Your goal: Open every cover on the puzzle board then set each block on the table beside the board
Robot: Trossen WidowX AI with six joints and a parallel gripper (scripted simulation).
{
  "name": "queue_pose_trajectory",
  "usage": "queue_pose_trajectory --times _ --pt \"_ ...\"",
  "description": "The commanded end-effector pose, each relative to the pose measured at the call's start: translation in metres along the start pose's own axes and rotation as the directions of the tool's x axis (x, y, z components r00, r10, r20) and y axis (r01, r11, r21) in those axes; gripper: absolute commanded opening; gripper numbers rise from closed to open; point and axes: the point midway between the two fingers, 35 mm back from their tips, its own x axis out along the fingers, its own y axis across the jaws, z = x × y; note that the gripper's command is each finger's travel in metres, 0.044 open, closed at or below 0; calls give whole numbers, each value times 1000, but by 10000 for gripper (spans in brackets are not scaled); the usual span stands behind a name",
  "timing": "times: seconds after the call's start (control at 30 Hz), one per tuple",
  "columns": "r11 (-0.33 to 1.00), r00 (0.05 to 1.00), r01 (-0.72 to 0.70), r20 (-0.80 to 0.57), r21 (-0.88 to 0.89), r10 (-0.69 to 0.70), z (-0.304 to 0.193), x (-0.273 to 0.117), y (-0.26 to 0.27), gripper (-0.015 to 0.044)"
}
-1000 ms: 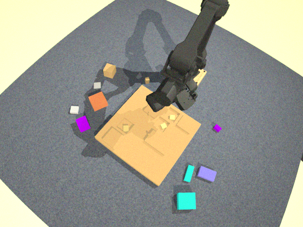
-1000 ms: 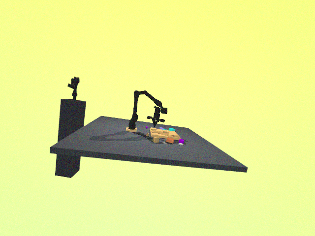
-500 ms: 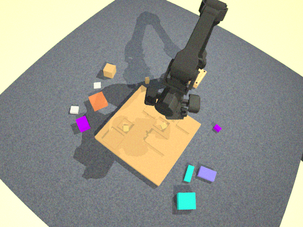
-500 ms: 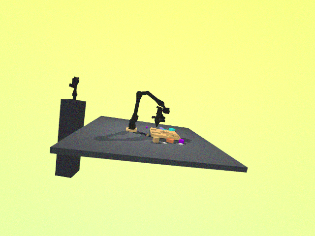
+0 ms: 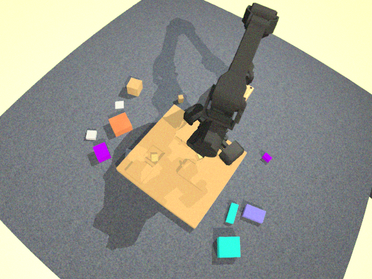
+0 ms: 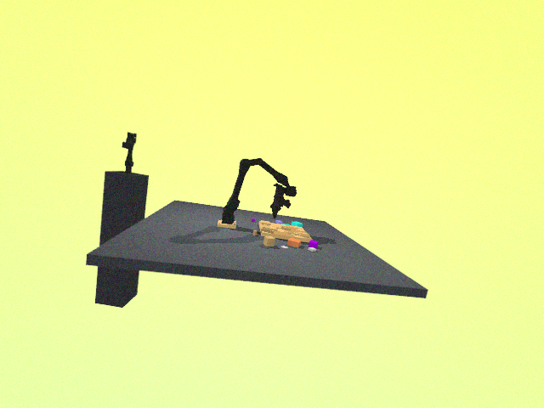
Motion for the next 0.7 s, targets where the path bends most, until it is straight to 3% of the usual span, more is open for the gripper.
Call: queue_pose_trajectory --times 0.0,0.37,0.67 --pt "709 999 -37 28 705 23 28 -12 39 0" --pt "256 999 -35 30 966 25 36 -11 56 0" --pt "239 999 -35 30 970 26 36 -11 57 0"
